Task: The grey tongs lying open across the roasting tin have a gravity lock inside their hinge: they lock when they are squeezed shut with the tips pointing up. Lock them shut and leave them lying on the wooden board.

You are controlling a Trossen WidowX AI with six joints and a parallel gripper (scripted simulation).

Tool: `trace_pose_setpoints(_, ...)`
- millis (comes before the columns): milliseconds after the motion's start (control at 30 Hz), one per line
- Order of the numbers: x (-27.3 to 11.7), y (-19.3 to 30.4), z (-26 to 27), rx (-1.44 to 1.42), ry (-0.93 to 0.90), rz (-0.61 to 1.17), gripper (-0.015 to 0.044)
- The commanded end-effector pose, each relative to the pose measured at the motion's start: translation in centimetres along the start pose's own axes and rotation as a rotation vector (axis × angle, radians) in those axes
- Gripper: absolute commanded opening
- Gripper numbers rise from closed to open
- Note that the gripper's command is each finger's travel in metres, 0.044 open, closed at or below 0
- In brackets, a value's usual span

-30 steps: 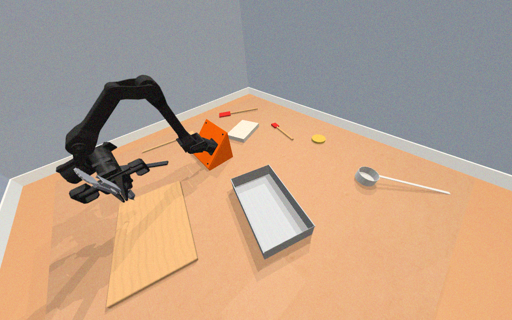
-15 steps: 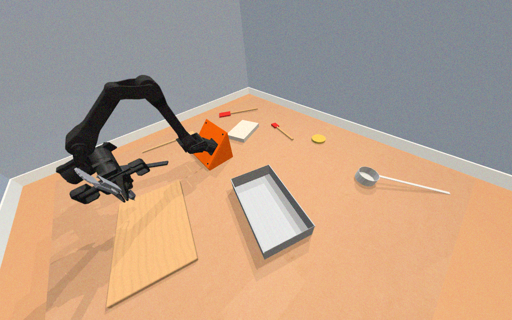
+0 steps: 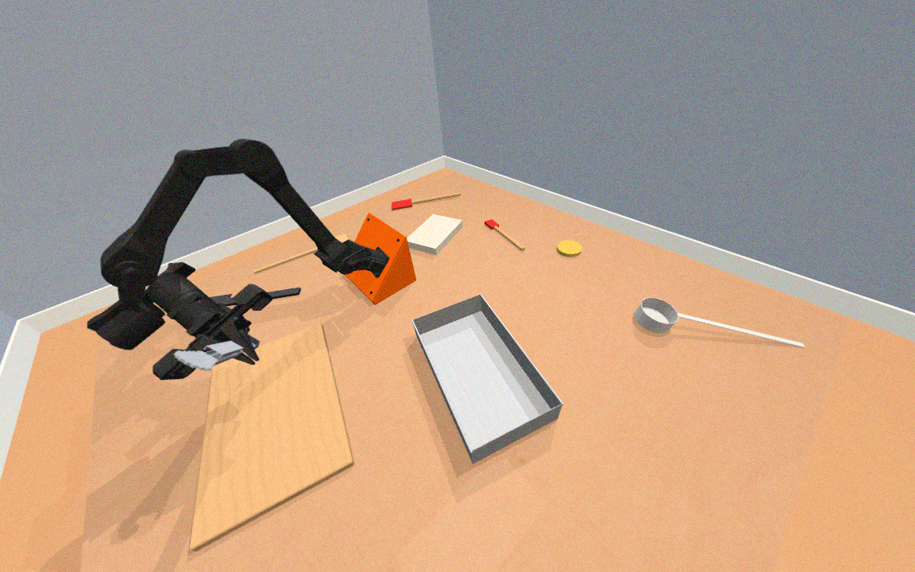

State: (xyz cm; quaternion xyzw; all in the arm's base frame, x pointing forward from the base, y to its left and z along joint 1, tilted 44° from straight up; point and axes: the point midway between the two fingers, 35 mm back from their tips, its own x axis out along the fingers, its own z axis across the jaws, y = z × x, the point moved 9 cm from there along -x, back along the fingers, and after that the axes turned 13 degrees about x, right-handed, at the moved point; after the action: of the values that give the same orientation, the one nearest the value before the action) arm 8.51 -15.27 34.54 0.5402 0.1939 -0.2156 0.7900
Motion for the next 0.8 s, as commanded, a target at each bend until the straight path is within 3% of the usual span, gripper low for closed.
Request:
trace_pose_setpoints(0, 0.2, 0.8, 0.0, 0.020, 0.016, -0.067, -0.0150)
trace_pose_setpoints(767, 2.6, 3.8, -0.8, 0.111, -0.002, -0.538, -0.0150)
